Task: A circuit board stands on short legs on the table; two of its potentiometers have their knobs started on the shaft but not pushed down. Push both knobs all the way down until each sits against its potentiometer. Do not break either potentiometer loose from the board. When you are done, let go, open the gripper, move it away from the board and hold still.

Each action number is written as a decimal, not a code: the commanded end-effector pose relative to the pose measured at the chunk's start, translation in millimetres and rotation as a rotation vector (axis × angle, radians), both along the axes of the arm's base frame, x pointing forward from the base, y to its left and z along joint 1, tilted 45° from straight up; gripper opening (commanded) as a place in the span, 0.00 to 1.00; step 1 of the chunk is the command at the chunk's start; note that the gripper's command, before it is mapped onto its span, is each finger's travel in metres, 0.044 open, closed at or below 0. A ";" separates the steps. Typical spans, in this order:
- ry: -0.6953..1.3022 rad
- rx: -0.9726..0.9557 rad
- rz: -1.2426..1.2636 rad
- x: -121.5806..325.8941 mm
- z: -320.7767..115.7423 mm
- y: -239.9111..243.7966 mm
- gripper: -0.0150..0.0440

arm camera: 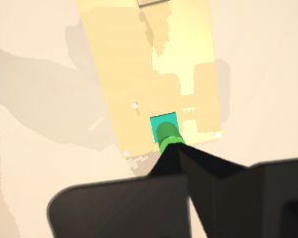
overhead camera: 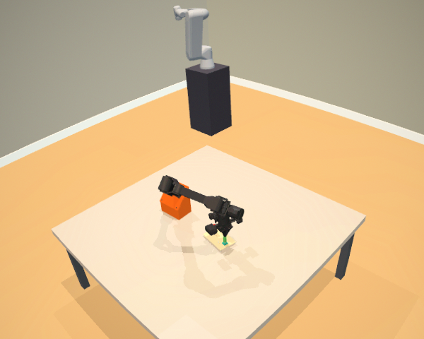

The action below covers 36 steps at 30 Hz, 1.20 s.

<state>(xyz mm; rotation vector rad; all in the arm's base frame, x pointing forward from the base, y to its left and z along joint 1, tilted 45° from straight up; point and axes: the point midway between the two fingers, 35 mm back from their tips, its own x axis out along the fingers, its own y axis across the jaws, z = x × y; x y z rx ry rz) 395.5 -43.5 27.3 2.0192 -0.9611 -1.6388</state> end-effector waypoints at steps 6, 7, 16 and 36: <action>-0.001 0.000 -0.016 0.8 -4.5 -7.3 0.25; -0.001 0.000 -0.016 0.8 -4.5 -7.3 0.25; -0.001 0.000 -0.016 0.9 -5.0 -7.8 0.25; -0.001 0.000 -0.016 0.7 -2.0 -4.7 0.25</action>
